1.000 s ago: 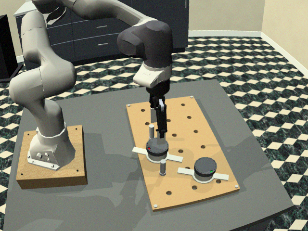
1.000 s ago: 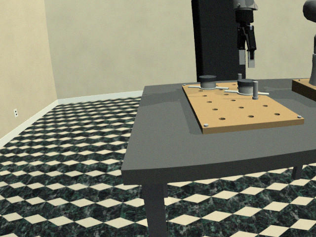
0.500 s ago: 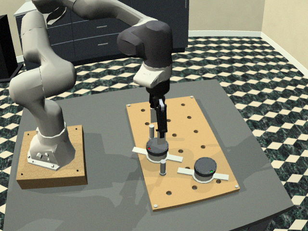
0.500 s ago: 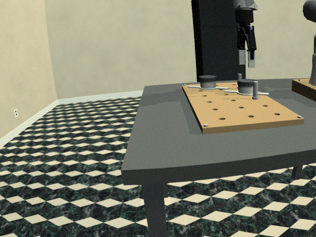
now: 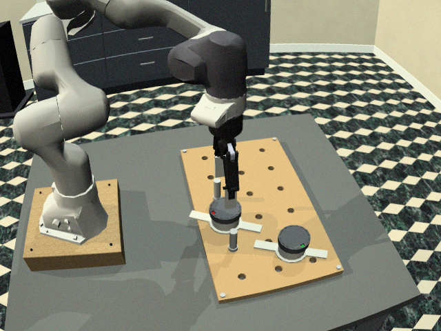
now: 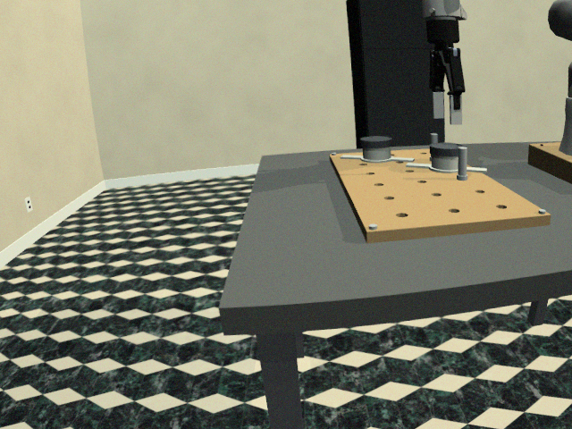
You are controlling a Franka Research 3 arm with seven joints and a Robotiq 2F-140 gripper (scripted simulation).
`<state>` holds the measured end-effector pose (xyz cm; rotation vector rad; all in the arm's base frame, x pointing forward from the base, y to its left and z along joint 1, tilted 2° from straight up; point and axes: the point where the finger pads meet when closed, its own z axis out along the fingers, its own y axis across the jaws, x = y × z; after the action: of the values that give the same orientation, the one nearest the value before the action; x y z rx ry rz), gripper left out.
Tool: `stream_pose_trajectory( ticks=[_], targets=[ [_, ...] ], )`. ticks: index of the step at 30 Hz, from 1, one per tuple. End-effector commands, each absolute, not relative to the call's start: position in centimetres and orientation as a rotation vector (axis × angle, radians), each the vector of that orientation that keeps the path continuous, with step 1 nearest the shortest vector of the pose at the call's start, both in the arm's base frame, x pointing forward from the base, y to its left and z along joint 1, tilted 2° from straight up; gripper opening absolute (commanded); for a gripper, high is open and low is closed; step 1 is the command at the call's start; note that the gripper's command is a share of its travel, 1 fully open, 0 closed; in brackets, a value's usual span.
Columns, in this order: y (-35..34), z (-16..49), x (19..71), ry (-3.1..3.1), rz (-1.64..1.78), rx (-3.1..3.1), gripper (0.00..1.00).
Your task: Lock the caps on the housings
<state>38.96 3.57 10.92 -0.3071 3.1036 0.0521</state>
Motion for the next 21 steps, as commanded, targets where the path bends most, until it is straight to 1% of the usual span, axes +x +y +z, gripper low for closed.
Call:
stream_pose_trajectory(
  ticks=[1,21],
  targets=[
    [3.5,10.6,39.0,3.099,0.052,-0.31,0.78],
    [3.5,8.6,39.1,3.099,0.052,-0.31,0.78]
  ],
)
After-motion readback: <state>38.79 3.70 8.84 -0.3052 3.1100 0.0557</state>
